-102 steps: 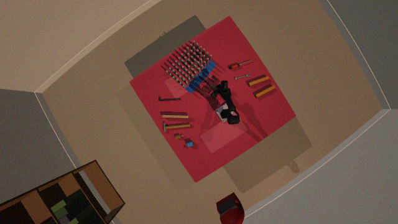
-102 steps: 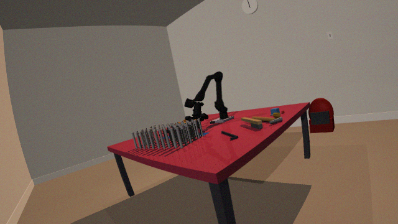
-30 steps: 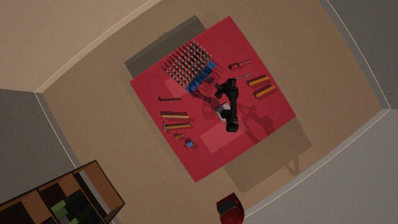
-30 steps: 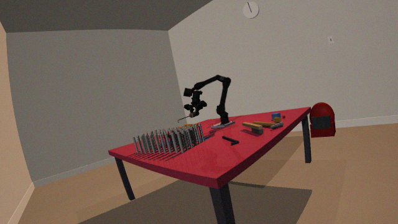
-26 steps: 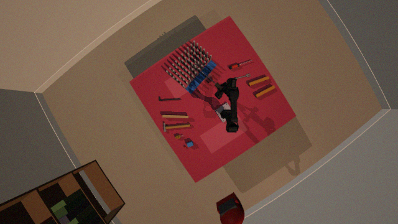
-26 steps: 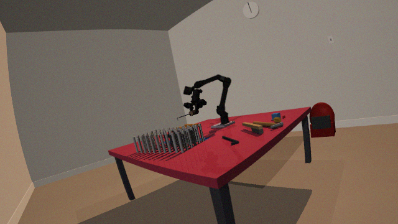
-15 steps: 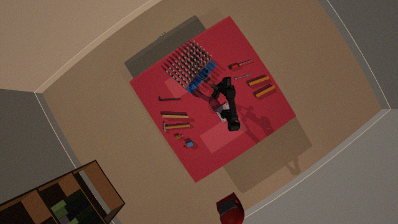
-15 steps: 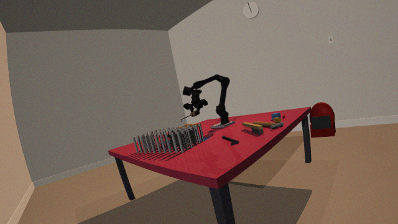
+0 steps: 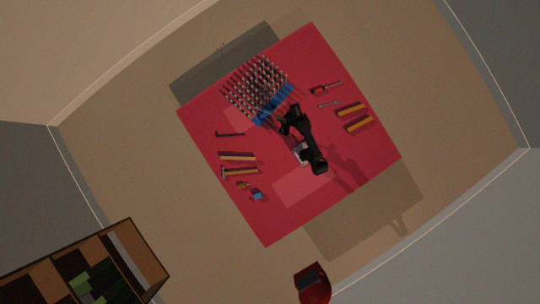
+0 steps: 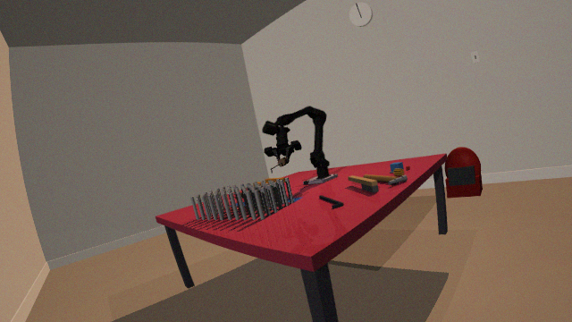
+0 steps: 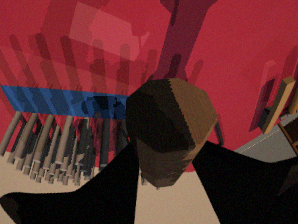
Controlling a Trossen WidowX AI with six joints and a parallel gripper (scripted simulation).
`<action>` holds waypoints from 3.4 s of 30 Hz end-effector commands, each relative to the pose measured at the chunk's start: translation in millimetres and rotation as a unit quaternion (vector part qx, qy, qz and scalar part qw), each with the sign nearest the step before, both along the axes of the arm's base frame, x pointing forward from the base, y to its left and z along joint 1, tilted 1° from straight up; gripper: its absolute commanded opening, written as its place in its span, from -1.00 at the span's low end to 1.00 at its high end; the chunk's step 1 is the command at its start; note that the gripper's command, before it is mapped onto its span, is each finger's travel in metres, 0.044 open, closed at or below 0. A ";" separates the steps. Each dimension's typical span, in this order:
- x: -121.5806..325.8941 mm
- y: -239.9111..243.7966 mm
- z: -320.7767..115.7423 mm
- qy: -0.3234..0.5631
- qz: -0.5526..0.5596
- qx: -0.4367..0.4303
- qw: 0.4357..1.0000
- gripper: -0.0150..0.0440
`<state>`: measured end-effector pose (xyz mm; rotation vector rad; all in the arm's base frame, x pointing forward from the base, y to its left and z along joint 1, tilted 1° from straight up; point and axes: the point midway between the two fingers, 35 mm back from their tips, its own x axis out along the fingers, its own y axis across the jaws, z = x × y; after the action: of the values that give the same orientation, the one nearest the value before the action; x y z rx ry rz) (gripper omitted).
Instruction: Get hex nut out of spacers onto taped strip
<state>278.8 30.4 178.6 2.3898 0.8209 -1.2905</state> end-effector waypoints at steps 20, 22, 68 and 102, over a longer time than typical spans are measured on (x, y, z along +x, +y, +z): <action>8.0 113.0 17.8 -0.024 0.151 0.004 0.988 -0.49; 6.2 123.3 18.9 -0.025 0.165 0.005 0.986 -0.49; -37.5 247.7 14.7 -0.022 0.286 0.013 0.958 -0.49; -31.5 253.3 -15.0 -0.022 0.286 0.013 0.958 -0.49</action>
<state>246.5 283.2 167.1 1.9582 1.3921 -0.9834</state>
